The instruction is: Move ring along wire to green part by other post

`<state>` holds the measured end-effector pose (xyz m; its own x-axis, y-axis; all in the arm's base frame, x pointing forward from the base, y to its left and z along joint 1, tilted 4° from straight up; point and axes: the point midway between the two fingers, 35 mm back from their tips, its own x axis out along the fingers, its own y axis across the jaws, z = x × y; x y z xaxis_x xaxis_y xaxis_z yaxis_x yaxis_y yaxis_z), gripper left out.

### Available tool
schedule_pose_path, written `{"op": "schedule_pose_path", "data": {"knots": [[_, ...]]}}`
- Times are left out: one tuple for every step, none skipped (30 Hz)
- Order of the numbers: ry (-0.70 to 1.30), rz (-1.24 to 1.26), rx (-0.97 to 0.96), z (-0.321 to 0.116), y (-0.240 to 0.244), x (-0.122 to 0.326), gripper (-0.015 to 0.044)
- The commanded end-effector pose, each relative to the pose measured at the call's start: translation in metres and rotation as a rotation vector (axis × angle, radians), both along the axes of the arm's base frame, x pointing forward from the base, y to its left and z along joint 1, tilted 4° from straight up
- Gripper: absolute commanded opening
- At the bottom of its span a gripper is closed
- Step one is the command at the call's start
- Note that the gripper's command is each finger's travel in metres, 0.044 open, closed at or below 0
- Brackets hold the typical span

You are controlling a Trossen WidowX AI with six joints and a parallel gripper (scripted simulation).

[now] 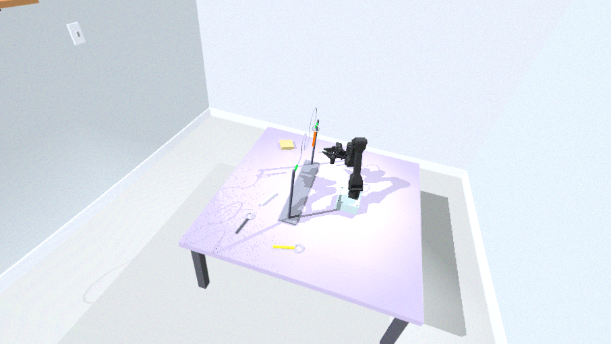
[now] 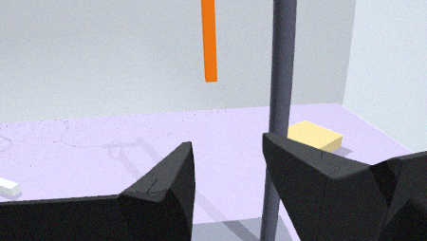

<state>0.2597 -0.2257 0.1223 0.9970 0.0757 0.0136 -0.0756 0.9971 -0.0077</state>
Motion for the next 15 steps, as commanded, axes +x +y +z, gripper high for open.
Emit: {"op": "schedule_pose_path", "data": {"knots": [[-0.025, 0.008, 0.044, 0.032, 0.001, 0.027, 0.0160], [-0.028, 0.009, 0.052, 0.036, 0.002, 0.030, 0.0160], [-0.029, 0.010, 0.055, 0.038, 0.002, 0.031, 0.0160], [-0.029, 0.010, 0.055, 0.038, 0.002, 0.031, 0.0160], [-0.029, 0.010, 0.055, 0.038, 0.002, 0.031, 0.0160], [-0.029, 0.010, 0.055, 0.038, 0.002, 0.031, 0.0160], [-0.029, 0.010, 0.055, 0.038, 0.002, 0.031, 0.0160], [-0.029, 0.010, 0.055, 0.038, 0.002, 0.031, 0.0160], [-0.029, 0.010, 0.055, 0.038, 0.002, 0.032, 0.0160], [-0.029, 0.010, 0.055, 0.038, 0.002, 0.033, 0.0160], [-0.029, 0.010, 0.055, 0.038, 0.002, 0.034, 0.0160], [-0.029, 0.010, 0.055, 0.038, 0.002, 0.035, 0.0160], [-0.030, 0.010, 0.055, 0.038, 0.002, 0.036, 0.0160], [-0.030, 0.010, 0.055, 0.038, 0.002, 0.038, 0.0160], [-0.030, 0.010, 0.055, 0.038, 0.002, 0.039, 0.0160]]}}
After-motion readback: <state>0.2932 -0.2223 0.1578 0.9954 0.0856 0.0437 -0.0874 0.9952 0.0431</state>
